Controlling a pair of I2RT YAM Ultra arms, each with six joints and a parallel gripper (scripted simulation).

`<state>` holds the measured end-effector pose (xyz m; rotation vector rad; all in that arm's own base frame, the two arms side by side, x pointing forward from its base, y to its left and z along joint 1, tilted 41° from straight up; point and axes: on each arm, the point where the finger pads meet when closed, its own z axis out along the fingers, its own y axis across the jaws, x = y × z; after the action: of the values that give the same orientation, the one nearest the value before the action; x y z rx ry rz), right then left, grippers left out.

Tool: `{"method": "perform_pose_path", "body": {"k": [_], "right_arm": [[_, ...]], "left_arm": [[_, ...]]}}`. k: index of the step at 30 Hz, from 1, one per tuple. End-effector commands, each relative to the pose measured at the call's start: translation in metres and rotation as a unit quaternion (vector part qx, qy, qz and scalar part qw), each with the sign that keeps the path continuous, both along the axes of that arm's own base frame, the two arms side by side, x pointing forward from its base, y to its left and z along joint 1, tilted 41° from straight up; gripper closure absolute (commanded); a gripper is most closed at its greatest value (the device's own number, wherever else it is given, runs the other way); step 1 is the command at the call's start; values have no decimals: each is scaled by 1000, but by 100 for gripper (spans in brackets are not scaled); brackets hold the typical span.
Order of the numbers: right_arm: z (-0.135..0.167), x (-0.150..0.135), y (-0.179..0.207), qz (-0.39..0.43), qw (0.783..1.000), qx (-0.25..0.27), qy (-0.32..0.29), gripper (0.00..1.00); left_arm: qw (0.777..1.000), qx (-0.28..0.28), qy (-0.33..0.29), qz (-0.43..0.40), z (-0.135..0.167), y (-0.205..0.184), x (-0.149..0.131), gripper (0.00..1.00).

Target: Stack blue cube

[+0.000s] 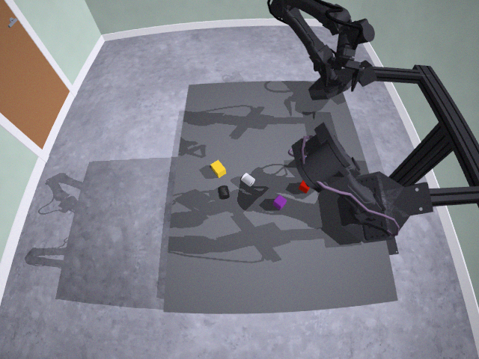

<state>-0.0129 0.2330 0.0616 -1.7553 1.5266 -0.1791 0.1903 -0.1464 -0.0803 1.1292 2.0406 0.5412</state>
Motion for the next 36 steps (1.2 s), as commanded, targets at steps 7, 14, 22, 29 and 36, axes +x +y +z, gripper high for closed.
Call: {"method": "perform_pose_path", "body": {"k": [7, 14, 22, 29, 36], "right_arm": [[3, 3, -22, -70, 997, -25, 2, 0], [4, -2, -38, -182, 983, -28, 4, 0], [8, -15, -45, -281, 959, -16, -21, 0], [8, -22, -43, -299, 954, -11, -31, 0], [8, -23, -41, -295, 955, -9, -33, 0]], "left_arm": [[997, 48, 40, -40, -17, -7, -9, 36], [986, 112, 87, -92, -48, -54, 5, 36], [946, 266, 136, -122, -85, -70, 30, 36], [922, 325, 159, -141, -98, -90, 46, 36], [904, 359, 175, -152, -106, -104, 60, 36]]}}
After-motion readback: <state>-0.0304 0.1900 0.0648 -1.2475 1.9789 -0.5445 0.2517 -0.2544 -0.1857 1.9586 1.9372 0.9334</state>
